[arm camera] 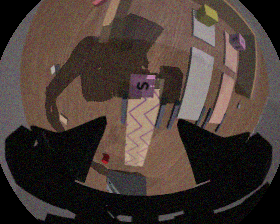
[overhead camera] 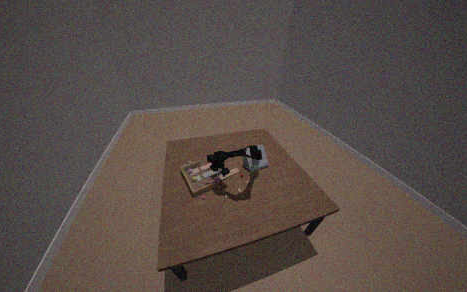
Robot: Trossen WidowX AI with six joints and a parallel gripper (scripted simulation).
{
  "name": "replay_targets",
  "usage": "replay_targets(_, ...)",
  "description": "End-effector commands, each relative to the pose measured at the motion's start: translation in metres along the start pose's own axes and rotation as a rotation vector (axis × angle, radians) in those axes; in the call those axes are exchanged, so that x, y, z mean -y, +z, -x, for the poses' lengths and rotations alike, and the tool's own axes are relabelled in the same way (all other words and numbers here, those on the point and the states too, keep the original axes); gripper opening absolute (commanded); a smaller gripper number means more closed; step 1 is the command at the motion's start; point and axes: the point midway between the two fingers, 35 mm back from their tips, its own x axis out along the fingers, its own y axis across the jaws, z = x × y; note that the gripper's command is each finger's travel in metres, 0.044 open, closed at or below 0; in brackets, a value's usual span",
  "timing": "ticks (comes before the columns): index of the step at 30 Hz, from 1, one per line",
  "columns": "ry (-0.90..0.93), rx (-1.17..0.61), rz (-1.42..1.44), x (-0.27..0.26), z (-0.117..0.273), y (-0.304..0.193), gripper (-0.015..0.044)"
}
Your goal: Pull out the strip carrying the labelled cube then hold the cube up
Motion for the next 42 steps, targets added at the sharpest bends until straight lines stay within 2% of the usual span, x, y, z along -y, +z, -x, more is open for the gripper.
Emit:
replay_targets(1,0.002,0.007,-0.001,0.000,0.003,0.015,0.0440)
replay_targets(9,0.002,0.008,0.000,-0.002,0.008,0.037,0.0440)
replay_targets(16,0.002,0.008,0.000,-0.001,-0.001,0.038,0.0256)
replay_targets(17,0.002,0.008,0.000,-0.001,-0.002,0.038,0.0250)
replay_targets(42,0.004,0.009,0.000,-0.002,-0.043,0.038,0.0250)
